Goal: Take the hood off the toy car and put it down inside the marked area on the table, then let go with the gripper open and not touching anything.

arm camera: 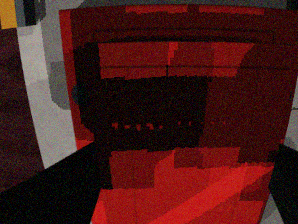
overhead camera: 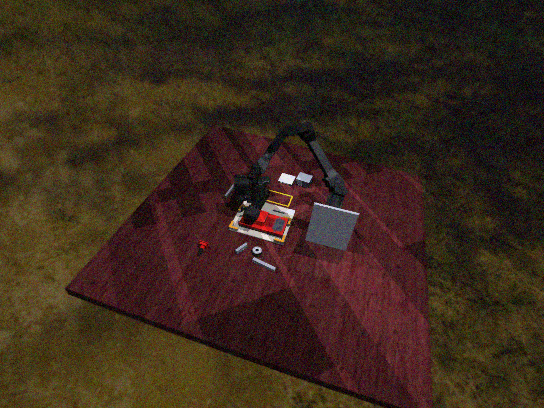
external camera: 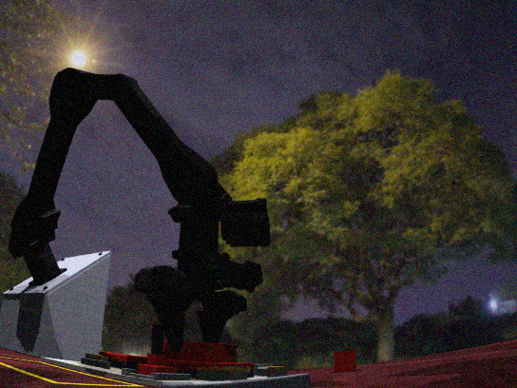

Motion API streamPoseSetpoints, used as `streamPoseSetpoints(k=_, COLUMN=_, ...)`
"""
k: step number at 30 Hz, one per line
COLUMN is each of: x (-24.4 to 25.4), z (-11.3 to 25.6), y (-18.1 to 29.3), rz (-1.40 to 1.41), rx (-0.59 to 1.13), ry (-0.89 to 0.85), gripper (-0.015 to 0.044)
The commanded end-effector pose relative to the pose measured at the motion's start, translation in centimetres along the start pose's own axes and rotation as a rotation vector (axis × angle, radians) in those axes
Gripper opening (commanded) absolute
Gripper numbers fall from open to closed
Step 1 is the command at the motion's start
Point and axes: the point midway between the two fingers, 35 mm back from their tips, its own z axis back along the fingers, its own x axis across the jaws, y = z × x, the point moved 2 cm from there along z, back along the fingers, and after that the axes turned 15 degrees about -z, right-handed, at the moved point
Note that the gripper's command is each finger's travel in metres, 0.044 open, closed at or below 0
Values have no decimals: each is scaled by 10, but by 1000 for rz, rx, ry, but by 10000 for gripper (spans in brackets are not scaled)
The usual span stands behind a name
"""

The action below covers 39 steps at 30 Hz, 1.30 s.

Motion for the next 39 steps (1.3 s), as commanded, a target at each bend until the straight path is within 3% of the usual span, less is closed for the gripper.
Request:
streamPoseSetpoints(k=1, x=0, z=0, y=0, rz=-1, rx=0, ry=1, gripper=249)
streamPoseSetpoints(k=11, x=0, z=6, y=0, rz=-1, rx=0, ry=0, gripper=0)
streamPoseSetpoints(k=39, x=0, z=24, y=0, rz=0, rx=0, ry=-1, gripper=0)
